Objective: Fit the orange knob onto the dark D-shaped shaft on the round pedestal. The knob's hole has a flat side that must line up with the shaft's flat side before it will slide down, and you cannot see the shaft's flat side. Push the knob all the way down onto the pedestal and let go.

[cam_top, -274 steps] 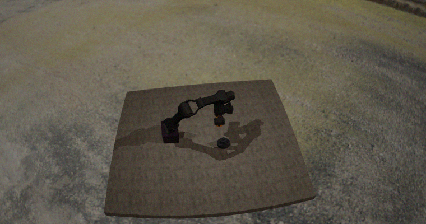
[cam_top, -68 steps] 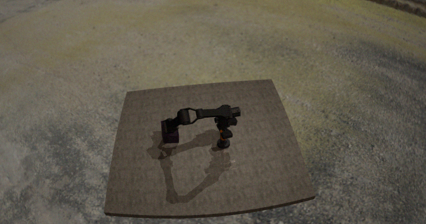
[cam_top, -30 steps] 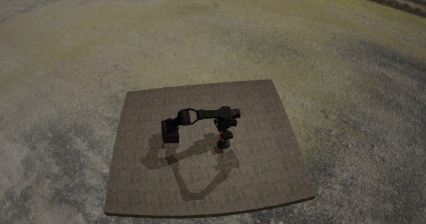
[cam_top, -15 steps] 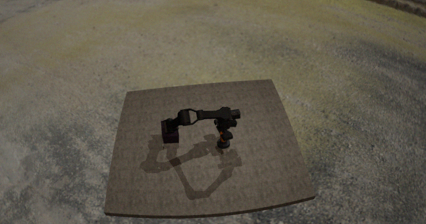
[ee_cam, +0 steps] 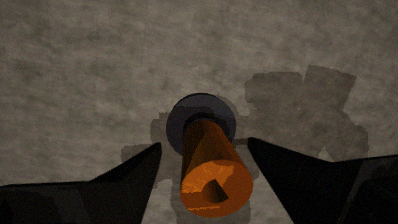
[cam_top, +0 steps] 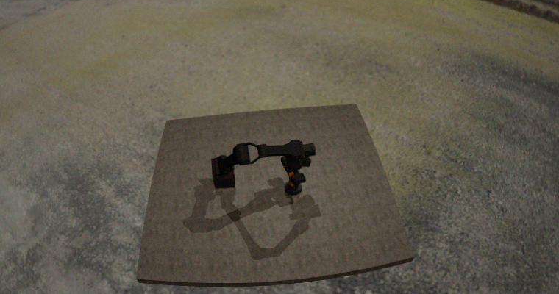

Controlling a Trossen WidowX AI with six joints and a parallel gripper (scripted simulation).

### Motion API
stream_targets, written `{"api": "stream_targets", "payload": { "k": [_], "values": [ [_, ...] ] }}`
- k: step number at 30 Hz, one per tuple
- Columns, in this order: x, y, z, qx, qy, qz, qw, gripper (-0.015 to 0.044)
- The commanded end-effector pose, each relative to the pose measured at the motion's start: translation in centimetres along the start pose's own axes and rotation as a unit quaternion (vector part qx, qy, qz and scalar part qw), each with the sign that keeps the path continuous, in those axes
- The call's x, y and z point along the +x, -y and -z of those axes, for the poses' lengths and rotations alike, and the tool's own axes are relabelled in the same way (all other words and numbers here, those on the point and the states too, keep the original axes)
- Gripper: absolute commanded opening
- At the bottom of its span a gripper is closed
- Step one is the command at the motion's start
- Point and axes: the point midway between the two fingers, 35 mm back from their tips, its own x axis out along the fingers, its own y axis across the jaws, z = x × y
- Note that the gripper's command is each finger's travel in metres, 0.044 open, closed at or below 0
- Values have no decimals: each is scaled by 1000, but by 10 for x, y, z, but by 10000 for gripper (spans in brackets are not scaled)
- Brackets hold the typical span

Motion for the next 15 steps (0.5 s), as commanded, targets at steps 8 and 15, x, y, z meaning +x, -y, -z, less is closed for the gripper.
{"api": "stream_targets", "payload": {
  "k": [8,15],
  "values": [
    [-39,-1,-5,-1,2,-2,1000,440],
    [-95,-2,-3,0,0,-2,1000,440]
  ]
}}
